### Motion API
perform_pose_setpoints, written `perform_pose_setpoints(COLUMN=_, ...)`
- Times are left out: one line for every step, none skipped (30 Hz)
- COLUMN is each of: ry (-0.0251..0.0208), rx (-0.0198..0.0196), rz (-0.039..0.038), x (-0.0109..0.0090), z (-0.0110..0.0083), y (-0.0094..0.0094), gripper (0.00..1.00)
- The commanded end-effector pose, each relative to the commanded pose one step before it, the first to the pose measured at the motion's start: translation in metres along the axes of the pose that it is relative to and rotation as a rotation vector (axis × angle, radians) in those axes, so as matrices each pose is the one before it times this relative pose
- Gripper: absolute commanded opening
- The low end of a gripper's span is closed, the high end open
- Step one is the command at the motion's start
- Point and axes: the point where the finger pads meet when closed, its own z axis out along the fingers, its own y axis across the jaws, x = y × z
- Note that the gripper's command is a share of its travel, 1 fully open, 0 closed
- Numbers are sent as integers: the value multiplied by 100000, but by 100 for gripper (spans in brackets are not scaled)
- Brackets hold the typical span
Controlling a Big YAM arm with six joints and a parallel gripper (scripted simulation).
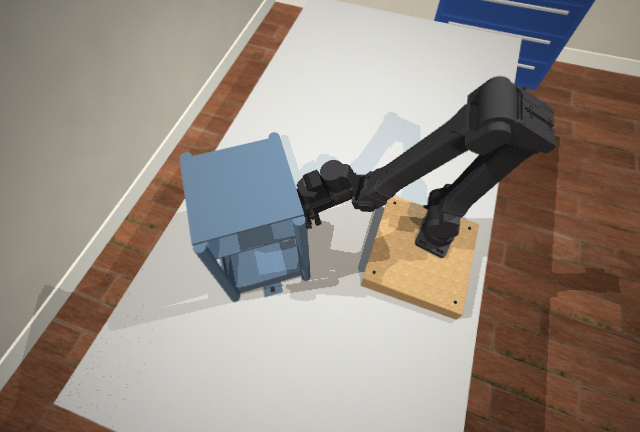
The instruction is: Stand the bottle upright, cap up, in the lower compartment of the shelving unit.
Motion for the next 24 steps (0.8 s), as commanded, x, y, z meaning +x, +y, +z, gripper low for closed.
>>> perform_pose_setpoints(ry=-6446, rx=165, rz=-2000, x=-2949, z=1095, y=-572, gripper=40)
perform_pose_setpoints(ry=-195, rx=53, rz=-92, x=-92, z=-26, y=-17, gripper=40)
perform_pose_setpoints(ry=-166, rx=45, rz=-78, x=-78, z=-22, y=-15, gripper=40)
perform_pose_setpoints(ry=-141, rx=38, rz=-66, x=-67, z=-19, y=-13, gripper=40)
perform_pose_setpoints(ry=-120, rx=33, rz=-56, x=-57, z=-16, y=-11, gripper=40)
perform_pose_setpoints(ry=-102, rx=28, rz=-48, x=-48, z=-14, y=-9, gripper=40)
perform_pose_setpoints(ry=-86, rx=24, rz=-41, x=-41, z=-12, y=-8, gripper=40)
perform_pose_setpoints(ry=-73, rx=20, rz=-35, x=-35, z=-10, y=-7, gripper=40)
perform_pose_setpoints(ry=-62, rx=17, rz=-30, x=-30, z=-8, y=-6, gripper=40)
perform_pose_setpoints(ry=-53, rx=14, rz=-25, x=-25, z=-7, y=-5, gripper=40)
perform_pose_setpoints(ry=-45, rx=12, rz=-21, x=-21, z=-6, y=-4, gripper=40)
perform_pose_setpoints(ry=-38, rx=10, rz=-18, x=-18, z=-5, y=-3, gripper=40)
perform_pose_setpoints(ry=-46, rx=9, rz=-23, x=-15, z=-6, y=-1, gripper=40)
perform_pose_setpoints(ry=0, rx=0, rz=0, x=0, z=0, y=0, gripper=40)
perform_pose_setpoints(ry=0, rx=0, rz=0, x=0, z=0, y=0, gripper=40)
perform_pose_setpoints(ry=-78, rx=7, rz=-42, x=-4, z=-10, y=7, gripper=40)
perform_pose_setpoints(ry=2, rx=-5, rz=1, x=55, z=-10, y=18, gripper=40)
perform_pose_setpoints(ry=186, rx=-26, rz=98, x=162, z=-30, y=44, gripper=40)
perform_pose_setpoints(ry=417, rx=-50, rz=222, x=283, z=-62, y=75, gripper=40)
perform_pose_setpoints(ry=588, rx=-68, rz=312, x=360, z=-82, y=95, gripper=40)
perform_pose_setpoints(ry=599, rx=-71, rz=316, x=348, z=-93, y=99, gripper=40)
perform_pose_setpoints(ry=555, rx=-66, rz=292, x=302, z=-87, y=89, gripper=40)
perform_pose_setpoints(ry=480, rx=-59, rz=252, x=247, z=-71, y=72, gripper=40)
perform_pose_setpoints(ry=408, rx=-53, rz=214, x=206, z=-59, y=61, gripper=40)
